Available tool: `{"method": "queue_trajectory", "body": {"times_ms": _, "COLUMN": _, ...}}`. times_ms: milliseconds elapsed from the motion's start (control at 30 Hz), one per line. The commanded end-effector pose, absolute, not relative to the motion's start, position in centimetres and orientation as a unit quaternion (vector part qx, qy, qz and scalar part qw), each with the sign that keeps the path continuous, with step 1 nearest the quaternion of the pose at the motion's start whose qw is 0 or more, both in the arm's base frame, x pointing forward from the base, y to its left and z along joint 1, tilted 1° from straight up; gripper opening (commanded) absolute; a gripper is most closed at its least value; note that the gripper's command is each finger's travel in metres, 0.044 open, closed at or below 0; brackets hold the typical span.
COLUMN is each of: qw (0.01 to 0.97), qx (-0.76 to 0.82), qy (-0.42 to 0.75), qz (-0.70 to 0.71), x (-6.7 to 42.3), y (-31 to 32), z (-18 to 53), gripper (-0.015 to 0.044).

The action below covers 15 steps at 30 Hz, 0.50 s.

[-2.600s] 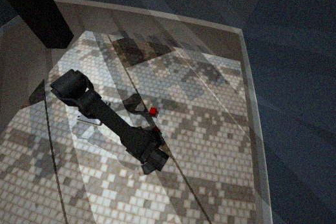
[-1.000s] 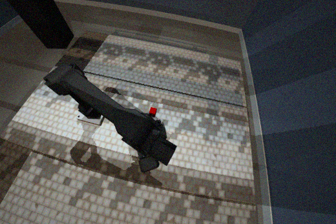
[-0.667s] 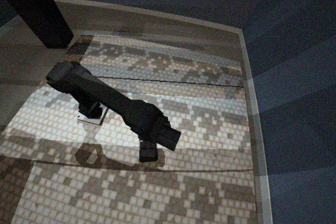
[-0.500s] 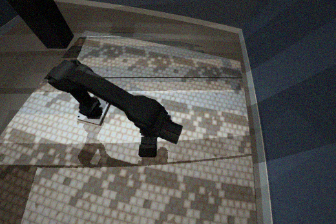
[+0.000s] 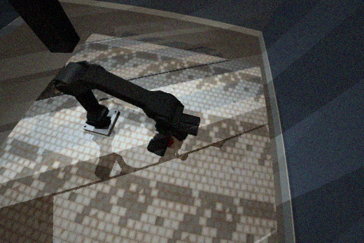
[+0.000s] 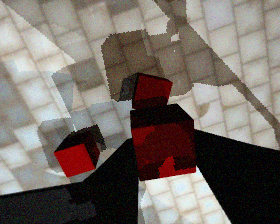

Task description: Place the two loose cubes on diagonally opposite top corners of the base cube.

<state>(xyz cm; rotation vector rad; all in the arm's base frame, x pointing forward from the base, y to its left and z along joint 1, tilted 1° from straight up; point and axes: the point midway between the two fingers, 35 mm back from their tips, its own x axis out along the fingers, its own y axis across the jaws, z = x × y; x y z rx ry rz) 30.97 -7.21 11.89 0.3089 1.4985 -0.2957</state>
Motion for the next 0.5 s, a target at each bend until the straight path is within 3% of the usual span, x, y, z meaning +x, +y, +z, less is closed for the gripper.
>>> {"method": "queue_trajectory", "body": {"times_ms": 0, "qw": 0.703, "qx": 0.175, "qy": 0.669, "qz": -0.169, "x": 31.1, "y": -5.9, "z": 11.5, "gripper": 0.0105}}
{"method": "queue_trajectory", "body": {"times_ms": 467, "qw": 0.662, "qx": 0.293, "qy": 0.631, "qz": -0.278, "x": 31.3, "y": -1.5, "z": 10.4, "gripper": 0.0105}}
